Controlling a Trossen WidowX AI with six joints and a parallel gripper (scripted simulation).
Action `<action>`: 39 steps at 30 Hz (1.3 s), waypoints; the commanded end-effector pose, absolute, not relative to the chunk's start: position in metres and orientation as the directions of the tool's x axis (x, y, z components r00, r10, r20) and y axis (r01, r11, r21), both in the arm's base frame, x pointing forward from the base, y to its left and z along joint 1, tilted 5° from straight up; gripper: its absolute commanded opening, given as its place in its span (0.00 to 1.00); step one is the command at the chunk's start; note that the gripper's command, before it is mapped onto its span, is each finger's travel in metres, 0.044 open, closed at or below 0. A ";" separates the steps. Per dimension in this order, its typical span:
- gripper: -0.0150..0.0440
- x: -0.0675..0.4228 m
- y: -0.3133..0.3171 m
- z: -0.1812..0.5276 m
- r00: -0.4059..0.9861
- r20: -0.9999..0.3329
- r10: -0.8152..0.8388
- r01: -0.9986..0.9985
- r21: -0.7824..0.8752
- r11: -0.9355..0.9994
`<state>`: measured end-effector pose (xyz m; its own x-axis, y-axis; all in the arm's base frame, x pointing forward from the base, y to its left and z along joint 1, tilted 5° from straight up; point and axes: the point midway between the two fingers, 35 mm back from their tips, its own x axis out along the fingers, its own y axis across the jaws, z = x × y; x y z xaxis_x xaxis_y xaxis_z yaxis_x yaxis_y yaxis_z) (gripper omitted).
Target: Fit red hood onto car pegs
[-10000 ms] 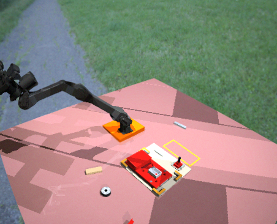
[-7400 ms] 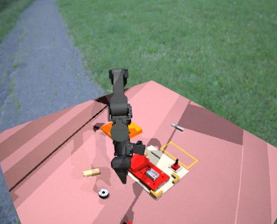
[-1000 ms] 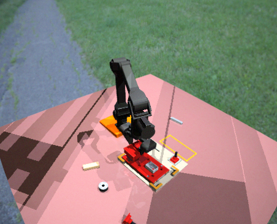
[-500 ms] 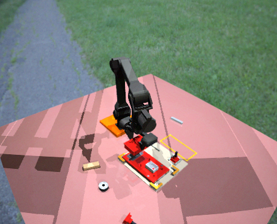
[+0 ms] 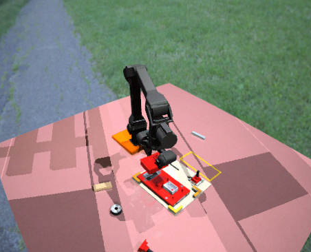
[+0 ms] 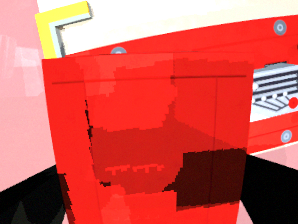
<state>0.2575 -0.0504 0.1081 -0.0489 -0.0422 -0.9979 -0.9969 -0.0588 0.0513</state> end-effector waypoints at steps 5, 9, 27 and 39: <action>0.25 0.269 -0.049 0.111 -0.042 -0.998 -0.044 -0.995 0.038 0.093; 0.25 0.274 -0.048 0.112 -0.041 -0.998 -0.045 -0.984 0.033 0.176; 0.25 0.298 -0.042 0.113 -0.038 -0.998 -0.046 -0.854 0.008 0.520; 0.25 0.313 -0.038 0.113 -0.036 -0.998 -0.047 -0.702 -0.008 0.712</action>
